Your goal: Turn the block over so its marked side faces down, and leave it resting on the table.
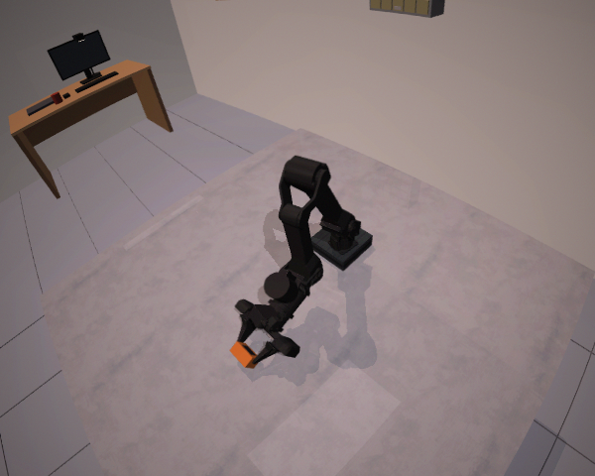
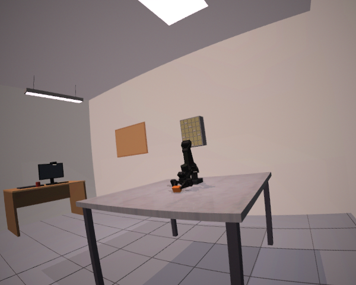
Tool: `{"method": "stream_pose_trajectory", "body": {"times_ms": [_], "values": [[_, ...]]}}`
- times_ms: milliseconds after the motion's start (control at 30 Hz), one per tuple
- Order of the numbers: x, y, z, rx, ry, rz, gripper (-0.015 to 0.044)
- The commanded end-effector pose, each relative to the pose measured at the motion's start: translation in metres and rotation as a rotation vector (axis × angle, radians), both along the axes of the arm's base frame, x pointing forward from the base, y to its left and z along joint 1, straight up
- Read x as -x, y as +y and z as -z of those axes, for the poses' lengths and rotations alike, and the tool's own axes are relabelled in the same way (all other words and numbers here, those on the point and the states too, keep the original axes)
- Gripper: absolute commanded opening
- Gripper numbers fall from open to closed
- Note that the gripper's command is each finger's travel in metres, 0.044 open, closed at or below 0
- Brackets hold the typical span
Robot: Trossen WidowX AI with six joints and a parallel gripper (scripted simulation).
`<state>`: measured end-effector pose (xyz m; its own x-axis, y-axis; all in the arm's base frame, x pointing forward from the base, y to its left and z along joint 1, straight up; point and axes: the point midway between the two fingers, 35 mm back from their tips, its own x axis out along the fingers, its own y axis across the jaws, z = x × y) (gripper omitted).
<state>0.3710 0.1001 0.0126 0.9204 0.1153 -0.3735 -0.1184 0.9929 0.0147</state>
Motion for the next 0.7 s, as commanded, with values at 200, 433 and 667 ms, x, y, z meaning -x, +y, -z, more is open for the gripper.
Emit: {"method": "stream_pose_trajectory", "body": {"times_ms": [200,433,667], "values": [[0.0,-0.0004,-0.0001,0.004,-0.003,0.002,0.0341],[0.0,-0.0004,-0.0001,0.004,-0.003,0.002,0.044],[0.0,-0.0004,-0.0001,0.004,-0.003,0.002,0.044]]}}
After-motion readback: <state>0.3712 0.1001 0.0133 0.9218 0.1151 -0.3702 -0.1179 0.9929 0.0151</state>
